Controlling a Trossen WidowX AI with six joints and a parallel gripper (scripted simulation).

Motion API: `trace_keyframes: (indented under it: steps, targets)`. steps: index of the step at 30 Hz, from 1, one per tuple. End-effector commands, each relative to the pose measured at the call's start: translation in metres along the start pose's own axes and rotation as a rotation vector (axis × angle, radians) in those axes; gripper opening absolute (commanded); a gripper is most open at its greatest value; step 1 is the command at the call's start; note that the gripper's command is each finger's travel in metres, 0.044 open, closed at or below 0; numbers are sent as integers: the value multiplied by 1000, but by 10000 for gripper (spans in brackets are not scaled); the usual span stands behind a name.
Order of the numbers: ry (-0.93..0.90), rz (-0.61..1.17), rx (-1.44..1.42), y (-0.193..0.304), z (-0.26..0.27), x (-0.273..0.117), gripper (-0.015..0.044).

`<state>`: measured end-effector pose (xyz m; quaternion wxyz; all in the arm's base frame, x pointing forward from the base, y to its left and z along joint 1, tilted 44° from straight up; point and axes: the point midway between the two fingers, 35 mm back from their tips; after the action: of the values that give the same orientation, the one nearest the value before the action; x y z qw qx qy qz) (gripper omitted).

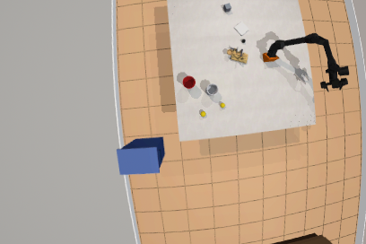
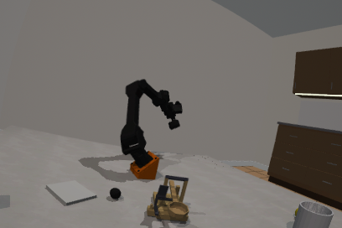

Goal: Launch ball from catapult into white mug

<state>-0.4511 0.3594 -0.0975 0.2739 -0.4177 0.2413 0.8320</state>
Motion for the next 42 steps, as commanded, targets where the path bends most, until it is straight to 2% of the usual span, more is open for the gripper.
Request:
trace_keyframes:
  steps: [1, 2, 10, 17, 23, 31, 42]
  targets:
    - [2, -5, 3, -3, 0, -1, 426]
    - [6, -18, 13, -11, 0, -3, 440]
    - [90, -208, 163, -130, -15, -51, 440]
    - [193, -369, 313, -228, -53, -112, 440]
    - [295, -479, 411, -292, -98, -171, 440]
    - [406, -562, 505, -337, -150, -232, 440]
    - [644, -665, 789, -374, -270, -356, 440]
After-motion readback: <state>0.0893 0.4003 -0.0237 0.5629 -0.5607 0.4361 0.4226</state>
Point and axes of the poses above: the point midway between the two fingers, 35 mm back from their tips, its own x axis out along the fingers, its own z axis across the jaws, y = z × x, and after that the axes turned 14 degrees about x, right-handed
